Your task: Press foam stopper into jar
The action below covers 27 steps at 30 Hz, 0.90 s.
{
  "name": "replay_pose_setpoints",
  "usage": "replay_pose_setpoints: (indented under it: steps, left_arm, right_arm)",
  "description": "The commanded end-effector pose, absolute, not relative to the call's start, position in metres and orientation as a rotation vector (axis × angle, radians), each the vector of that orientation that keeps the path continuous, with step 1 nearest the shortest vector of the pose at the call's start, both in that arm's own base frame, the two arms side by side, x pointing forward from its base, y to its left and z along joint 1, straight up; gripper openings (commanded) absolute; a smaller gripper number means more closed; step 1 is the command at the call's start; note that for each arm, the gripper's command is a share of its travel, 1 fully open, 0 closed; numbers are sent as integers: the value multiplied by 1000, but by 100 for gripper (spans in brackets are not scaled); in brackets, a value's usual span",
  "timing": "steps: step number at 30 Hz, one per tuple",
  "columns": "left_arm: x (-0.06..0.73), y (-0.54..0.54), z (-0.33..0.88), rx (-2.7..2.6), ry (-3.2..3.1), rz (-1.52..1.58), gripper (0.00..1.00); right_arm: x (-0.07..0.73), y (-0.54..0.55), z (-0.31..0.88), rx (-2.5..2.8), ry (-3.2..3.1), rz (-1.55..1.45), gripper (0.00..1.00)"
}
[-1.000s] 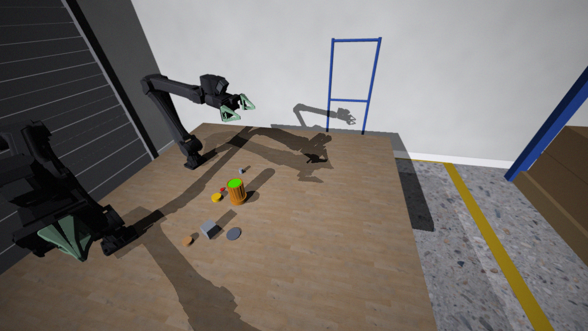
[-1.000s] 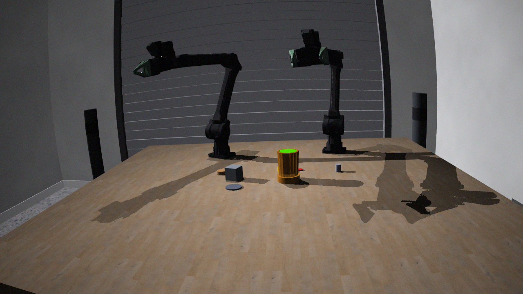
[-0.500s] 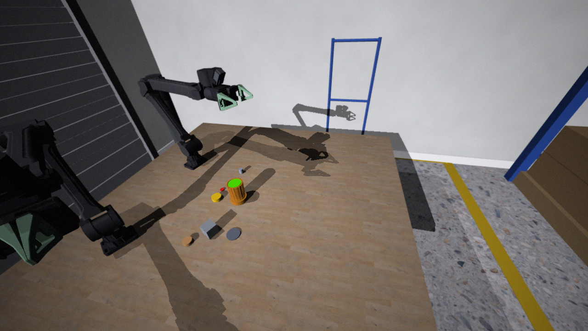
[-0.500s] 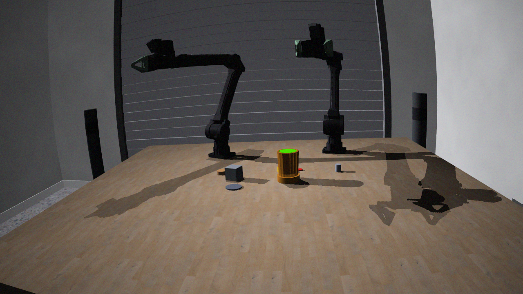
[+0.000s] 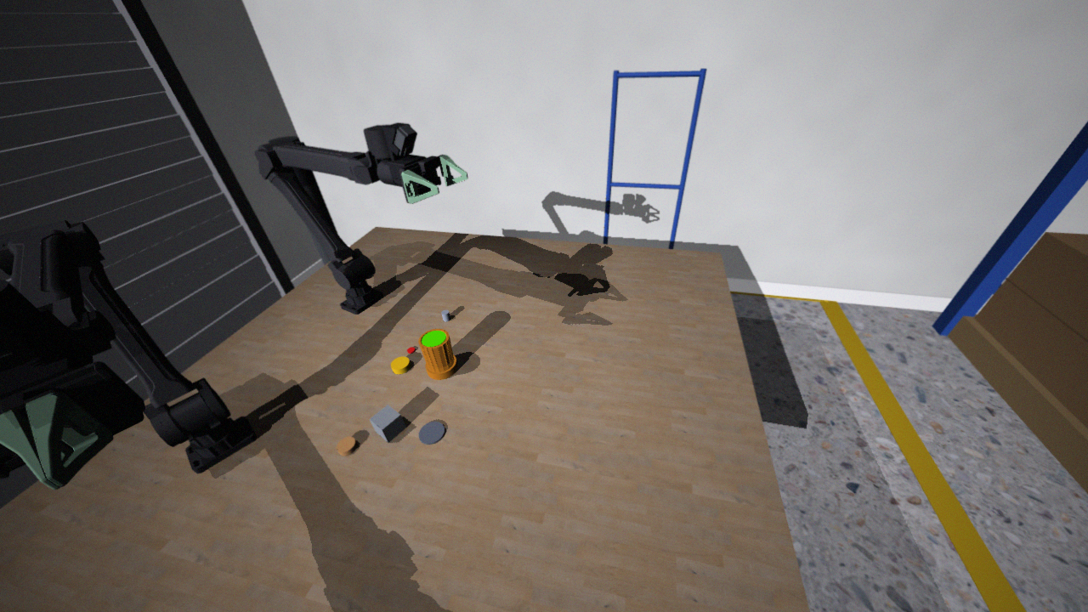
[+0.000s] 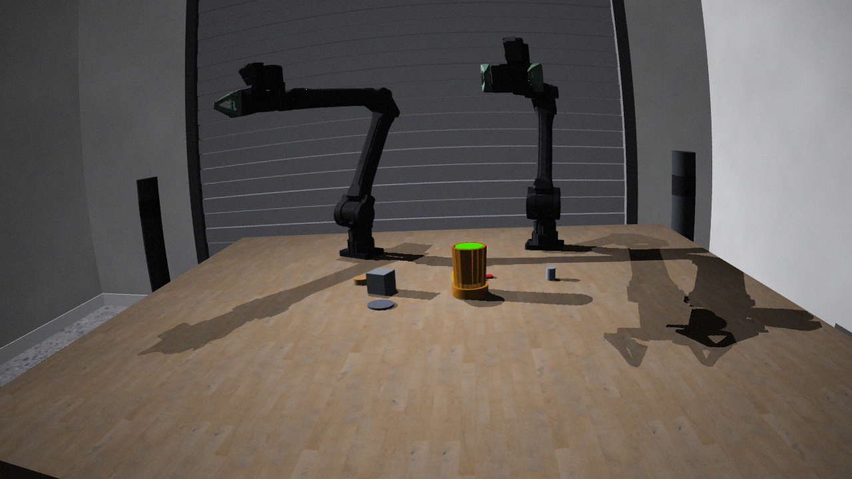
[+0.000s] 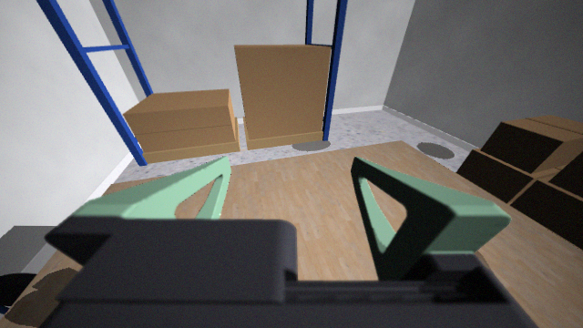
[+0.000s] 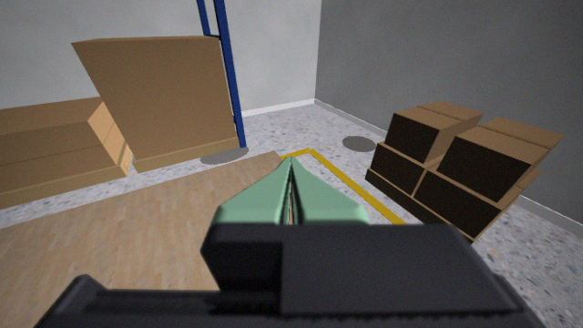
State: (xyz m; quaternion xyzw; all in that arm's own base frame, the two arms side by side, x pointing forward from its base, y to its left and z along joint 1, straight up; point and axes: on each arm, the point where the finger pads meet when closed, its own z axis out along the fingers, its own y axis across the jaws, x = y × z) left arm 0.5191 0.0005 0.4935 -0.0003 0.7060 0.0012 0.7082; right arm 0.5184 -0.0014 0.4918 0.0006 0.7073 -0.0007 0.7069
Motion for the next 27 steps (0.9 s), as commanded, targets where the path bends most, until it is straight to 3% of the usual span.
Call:
replay_pose_setpoints:
  steps: [1,27]
  left_arm:
    - [520,-5,531,4,1511,-13,98]
    - [522,-6,511,-1,1546,-21,98]
  right_arm:
    - [526,3,516,-6,1524,3,0]
    - [528,3,521,-8,1511,5,0]
